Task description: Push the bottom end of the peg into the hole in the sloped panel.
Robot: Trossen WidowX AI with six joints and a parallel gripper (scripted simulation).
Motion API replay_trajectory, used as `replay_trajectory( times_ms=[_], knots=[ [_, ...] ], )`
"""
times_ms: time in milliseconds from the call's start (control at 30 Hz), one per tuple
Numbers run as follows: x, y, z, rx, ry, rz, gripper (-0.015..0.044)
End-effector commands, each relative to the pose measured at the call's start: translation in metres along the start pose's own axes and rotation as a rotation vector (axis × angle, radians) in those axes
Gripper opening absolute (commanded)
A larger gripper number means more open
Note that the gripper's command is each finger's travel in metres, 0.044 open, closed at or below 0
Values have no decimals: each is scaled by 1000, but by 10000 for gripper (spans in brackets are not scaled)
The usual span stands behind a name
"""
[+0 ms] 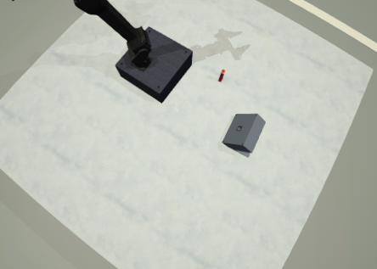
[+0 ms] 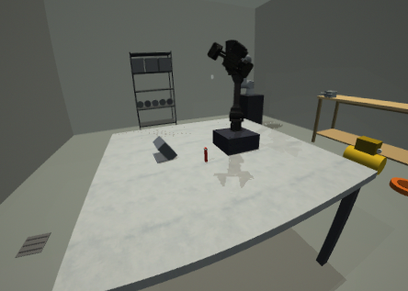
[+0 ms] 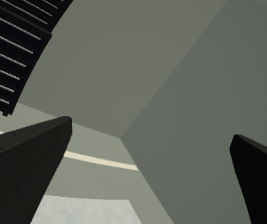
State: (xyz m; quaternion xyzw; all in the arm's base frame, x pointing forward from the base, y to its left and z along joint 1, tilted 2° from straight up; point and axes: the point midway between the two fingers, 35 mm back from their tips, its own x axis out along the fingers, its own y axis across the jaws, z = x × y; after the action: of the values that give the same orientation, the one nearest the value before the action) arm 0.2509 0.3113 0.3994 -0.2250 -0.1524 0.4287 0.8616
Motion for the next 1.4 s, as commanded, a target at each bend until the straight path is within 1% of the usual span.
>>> replay_trajectory(
  times_ms=[0, 233, 633, 1000, 1367],
  knots=[
    [9, 4, -34, 65, 120, 17, 440],
    [15, 14, -109, 192, 376, 48, 440],
    [4, 28, -206, 449, 740, 36, 440],
    [-29, 42, -281, 676, 1080, -31, 440],
    [-79, 58, -339, 891, 1431, -154, 440]
  ],
)
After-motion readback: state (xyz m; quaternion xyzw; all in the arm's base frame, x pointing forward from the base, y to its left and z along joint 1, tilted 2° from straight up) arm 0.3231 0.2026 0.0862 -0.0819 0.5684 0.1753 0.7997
